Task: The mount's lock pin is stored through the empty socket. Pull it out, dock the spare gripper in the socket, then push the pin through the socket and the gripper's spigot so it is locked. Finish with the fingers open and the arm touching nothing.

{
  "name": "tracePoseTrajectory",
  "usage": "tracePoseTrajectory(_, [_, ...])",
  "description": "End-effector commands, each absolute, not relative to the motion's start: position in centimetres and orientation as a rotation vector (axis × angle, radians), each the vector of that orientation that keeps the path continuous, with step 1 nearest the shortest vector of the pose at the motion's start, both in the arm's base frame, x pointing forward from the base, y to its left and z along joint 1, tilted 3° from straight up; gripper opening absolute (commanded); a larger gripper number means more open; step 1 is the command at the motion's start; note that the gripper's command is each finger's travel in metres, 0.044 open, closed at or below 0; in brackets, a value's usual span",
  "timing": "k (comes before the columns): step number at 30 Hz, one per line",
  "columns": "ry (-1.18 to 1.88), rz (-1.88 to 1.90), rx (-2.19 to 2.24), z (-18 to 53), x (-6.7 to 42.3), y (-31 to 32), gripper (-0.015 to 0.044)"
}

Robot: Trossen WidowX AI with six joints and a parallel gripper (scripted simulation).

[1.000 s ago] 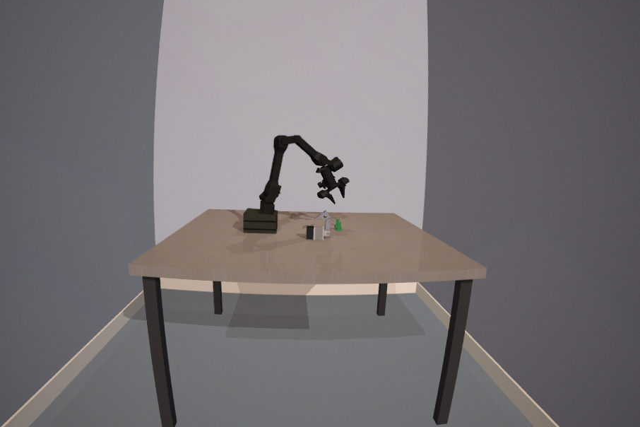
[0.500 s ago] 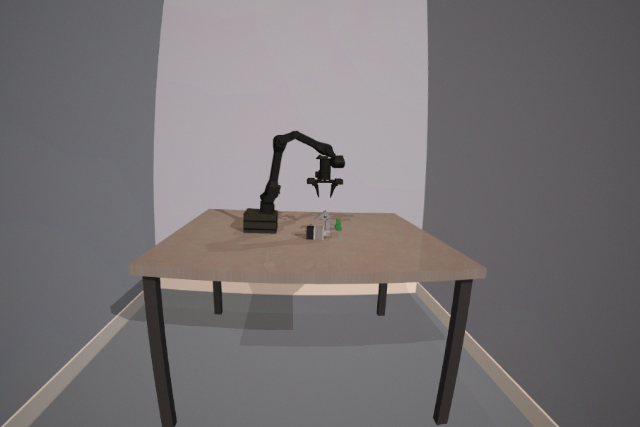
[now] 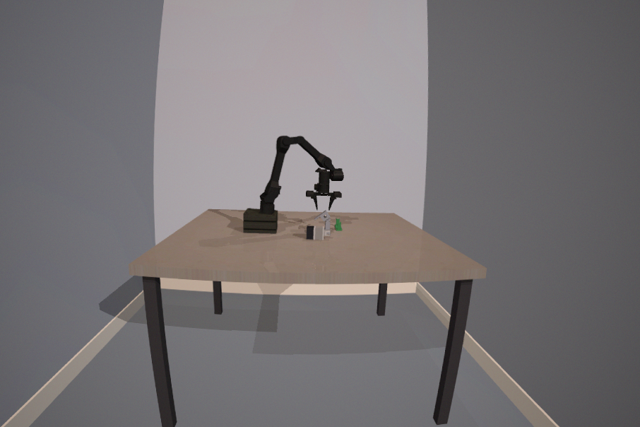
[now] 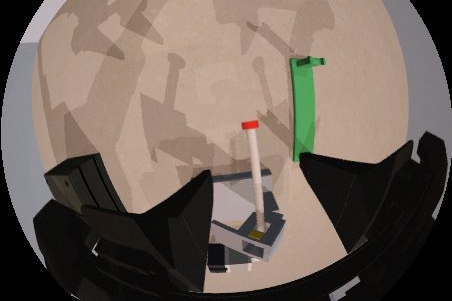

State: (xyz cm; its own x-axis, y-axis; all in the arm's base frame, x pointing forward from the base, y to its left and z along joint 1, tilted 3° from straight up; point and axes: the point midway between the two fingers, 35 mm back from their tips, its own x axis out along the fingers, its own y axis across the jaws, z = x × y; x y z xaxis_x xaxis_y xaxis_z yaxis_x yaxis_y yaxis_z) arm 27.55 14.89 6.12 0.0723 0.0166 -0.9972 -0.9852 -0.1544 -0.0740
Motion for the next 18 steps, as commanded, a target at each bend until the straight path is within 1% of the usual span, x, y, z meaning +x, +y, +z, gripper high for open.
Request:
tracePoseTrajectory(1, [1.072, 1.266, -1.347, 5.6, 27.7, 14.9, 0.0300])
tracePoseTrajectory(18, [1.072, 1.266, -1.347, 2.8, 28.1, 15.0, 0.0300])
